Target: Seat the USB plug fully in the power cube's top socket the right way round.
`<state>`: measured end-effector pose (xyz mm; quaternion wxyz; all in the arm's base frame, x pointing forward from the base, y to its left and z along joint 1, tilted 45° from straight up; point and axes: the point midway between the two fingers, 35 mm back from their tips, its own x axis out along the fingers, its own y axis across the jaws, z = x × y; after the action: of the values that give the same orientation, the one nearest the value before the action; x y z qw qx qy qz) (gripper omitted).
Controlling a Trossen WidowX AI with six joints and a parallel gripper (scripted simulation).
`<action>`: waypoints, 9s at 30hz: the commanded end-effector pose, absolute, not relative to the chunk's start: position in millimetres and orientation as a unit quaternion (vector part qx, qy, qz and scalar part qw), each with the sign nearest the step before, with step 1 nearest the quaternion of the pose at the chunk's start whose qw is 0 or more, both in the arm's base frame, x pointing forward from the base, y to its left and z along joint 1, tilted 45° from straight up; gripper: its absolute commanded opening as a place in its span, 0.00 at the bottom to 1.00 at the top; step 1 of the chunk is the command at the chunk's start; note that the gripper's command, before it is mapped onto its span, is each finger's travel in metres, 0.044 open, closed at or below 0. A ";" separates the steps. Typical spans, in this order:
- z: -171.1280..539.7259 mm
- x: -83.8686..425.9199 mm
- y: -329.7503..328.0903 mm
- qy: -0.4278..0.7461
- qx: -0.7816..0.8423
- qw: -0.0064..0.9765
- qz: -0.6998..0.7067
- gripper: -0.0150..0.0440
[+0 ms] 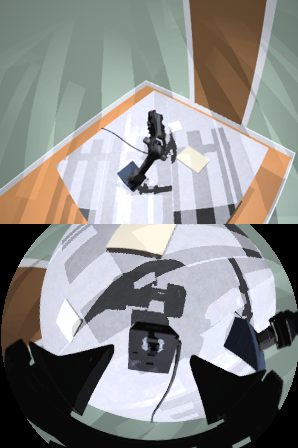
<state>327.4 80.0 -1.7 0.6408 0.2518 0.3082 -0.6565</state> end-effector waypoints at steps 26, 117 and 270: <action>-7.3 326.8 74.4 0.308 0.251 0.641 -0.657 0.28; 13.0 327.0 92.5 0.472 0.069 0.683 -0.553 0.25; 8.0 327.1 91.3 0.653 -0.636 0.260 0.319 0.25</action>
<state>327.7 91.1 8.6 0.2591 -0.6365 0.6542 0.3158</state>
